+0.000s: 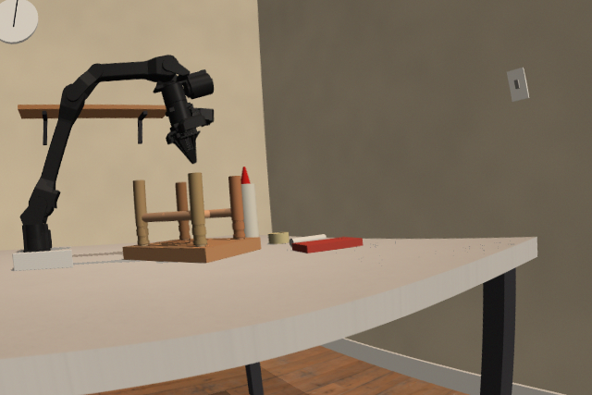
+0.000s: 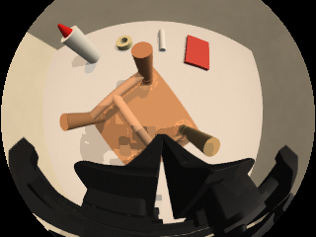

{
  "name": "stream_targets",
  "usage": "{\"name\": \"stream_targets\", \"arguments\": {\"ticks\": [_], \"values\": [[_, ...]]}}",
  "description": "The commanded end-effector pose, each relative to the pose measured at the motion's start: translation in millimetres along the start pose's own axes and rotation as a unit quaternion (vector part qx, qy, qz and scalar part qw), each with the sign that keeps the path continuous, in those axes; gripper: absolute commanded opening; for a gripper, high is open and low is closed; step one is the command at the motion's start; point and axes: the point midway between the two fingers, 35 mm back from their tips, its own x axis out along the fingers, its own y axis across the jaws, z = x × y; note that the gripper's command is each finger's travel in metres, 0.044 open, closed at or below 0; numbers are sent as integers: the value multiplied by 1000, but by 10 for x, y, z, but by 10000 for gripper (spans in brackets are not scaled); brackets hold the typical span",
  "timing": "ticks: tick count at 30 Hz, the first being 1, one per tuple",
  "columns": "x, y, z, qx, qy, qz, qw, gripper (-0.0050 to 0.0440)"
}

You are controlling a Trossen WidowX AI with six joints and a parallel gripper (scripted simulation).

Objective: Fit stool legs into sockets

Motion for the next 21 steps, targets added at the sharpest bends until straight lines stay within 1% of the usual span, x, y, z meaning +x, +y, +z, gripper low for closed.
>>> {"name": "stream_targets", "arguments": {"ticks": [1, 4, 5, 11, 17, 21], "values": [[-86, -405, -119, 51, 4, -16, 999, 0], [-144, -745, -239, 95, 9, -28, 995, 0], [-154, -798, -260, 102, 10, -30, 994, 0], [-149, -810, -268, 104, 10, -30, 994, 0], [58, -809, -340, 104, 10, -30, 994, 0], [95, -808, -352, 104, 10, -30, 994, 0]]}}
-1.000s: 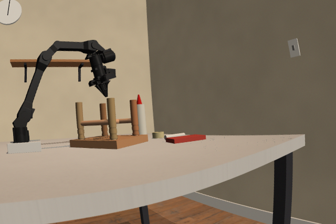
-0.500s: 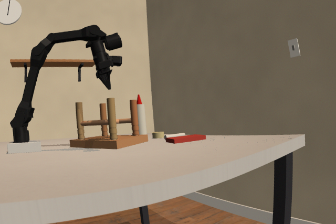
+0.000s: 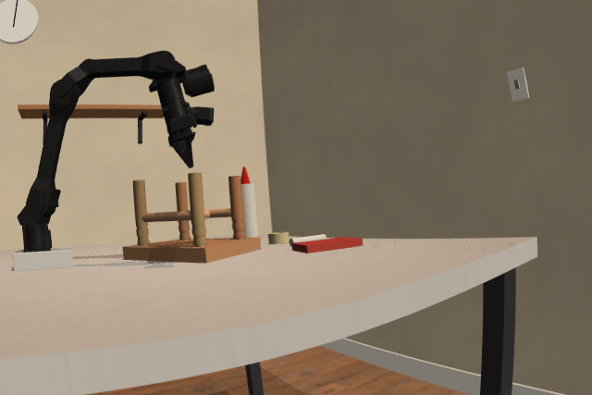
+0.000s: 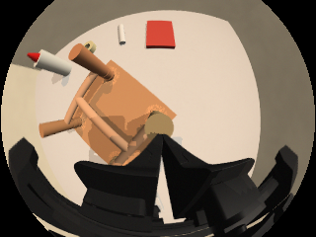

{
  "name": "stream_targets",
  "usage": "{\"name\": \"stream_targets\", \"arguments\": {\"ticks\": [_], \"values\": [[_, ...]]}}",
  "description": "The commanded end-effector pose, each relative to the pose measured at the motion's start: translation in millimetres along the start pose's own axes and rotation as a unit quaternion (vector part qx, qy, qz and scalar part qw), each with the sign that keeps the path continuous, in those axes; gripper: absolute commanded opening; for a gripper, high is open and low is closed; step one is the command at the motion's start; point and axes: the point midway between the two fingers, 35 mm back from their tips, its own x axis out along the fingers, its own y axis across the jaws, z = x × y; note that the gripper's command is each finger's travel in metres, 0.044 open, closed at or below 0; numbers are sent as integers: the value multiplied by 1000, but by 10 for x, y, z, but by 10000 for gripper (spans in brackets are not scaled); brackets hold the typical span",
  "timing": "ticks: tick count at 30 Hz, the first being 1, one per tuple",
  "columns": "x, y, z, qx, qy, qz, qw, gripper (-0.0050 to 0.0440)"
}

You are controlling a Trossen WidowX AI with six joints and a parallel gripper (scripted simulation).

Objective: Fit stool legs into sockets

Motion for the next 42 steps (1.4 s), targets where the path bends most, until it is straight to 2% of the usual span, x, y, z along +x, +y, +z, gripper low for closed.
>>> {"name": "stream_targets", "arguments": {"ticks": [1, 42], "values": [[10, -2, -17, 2, -5, 0, 1000, 0], [353, -1, -92, 2, -5, 0, 1000, 0]]}}
